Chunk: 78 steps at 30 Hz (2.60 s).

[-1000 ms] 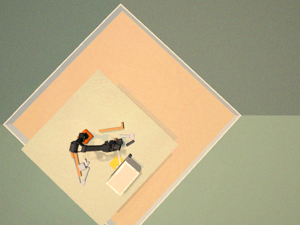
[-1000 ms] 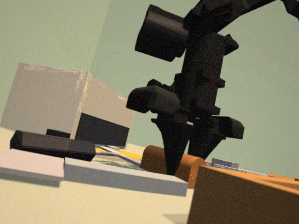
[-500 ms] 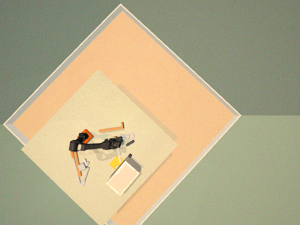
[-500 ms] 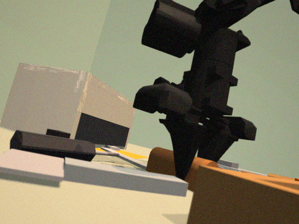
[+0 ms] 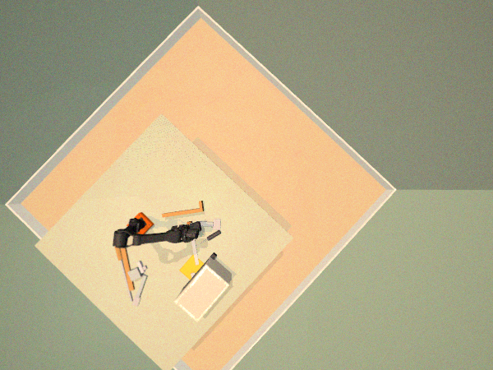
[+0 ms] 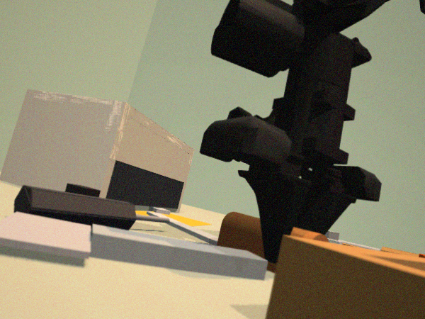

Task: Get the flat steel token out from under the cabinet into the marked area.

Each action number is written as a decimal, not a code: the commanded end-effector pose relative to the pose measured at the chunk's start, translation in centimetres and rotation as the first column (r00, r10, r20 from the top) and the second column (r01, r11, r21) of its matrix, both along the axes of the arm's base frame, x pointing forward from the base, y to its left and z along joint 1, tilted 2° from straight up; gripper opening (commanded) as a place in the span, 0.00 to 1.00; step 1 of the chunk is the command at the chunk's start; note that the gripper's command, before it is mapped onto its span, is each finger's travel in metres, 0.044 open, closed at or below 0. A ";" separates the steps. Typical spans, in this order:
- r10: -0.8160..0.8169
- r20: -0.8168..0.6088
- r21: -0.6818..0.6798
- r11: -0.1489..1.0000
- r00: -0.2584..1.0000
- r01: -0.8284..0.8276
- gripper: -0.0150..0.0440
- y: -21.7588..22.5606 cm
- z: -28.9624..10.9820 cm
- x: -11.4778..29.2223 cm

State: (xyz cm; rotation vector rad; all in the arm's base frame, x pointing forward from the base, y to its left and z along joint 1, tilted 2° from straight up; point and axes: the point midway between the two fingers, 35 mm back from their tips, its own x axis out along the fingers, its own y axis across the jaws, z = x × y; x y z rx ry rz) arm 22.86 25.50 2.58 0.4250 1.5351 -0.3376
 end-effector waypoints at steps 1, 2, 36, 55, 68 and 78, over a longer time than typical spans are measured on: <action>-0.003 0.001 0.001 1.000 1.000 0.003 0.25 0.3 0.2 -0.6; -0.003 0.001 0.001 1.000 1.000 0.003 0.25 0.4 0.2 -0.8; 0.014 -0.010 0.001 1.000 1.000 -0.014 0.39 2.7 0.2 -5.0; 0.019 -0.002 0.003 1.000 1.000 -0.019 0.71 2.8 0.1 -5.1; 0.019 -0.004 0.009 1.000 1.000 -0.019 0.52 2.9 0.0 -5.1; 0.019 -0.004 0.009 1.000 1.000 -0.019 0.34 2.9 0.0 -5.1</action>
